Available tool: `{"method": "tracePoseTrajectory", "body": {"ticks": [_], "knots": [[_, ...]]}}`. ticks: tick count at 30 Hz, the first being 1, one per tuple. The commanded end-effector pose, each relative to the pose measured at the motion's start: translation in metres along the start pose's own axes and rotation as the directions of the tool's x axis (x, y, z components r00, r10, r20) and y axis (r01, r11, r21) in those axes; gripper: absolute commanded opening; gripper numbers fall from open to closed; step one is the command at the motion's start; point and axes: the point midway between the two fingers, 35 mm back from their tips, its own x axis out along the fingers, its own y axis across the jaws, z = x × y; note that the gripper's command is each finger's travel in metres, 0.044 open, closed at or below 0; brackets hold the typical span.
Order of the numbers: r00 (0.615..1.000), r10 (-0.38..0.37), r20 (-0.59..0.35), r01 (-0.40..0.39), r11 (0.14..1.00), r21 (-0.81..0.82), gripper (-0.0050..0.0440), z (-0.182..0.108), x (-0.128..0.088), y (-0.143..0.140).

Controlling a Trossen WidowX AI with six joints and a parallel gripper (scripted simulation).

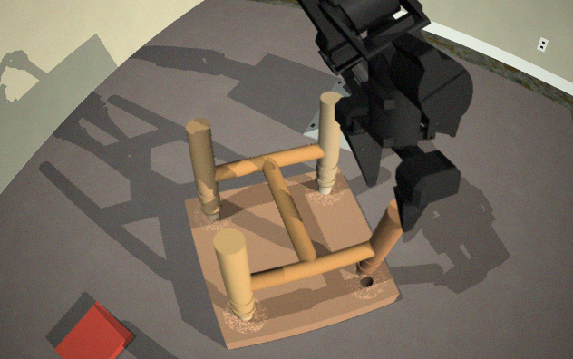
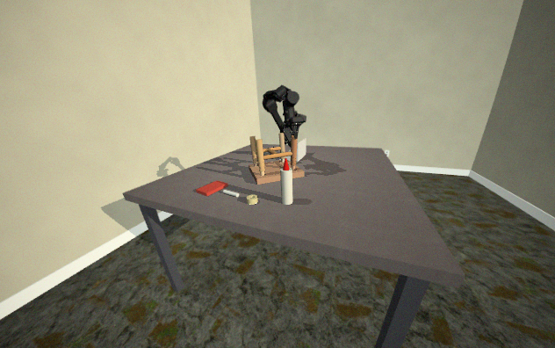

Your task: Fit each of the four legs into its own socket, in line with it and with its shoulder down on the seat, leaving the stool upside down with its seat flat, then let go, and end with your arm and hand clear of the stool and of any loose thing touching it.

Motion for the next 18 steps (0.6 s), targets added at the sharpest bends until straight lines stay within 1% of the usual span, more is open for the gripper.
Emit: {"method": "tracePoseTrajectory", "body": {"ticks": [1,18], "knots": [[1.0,0.014,-0.002,-0.014,1.0,0.004,0.044,-0.002,0.001,0.0065],[1.0,0.014,-0.002,-0.014,1.0,0.004,0.044,-0.002,-0.0003,0.0113]]}}
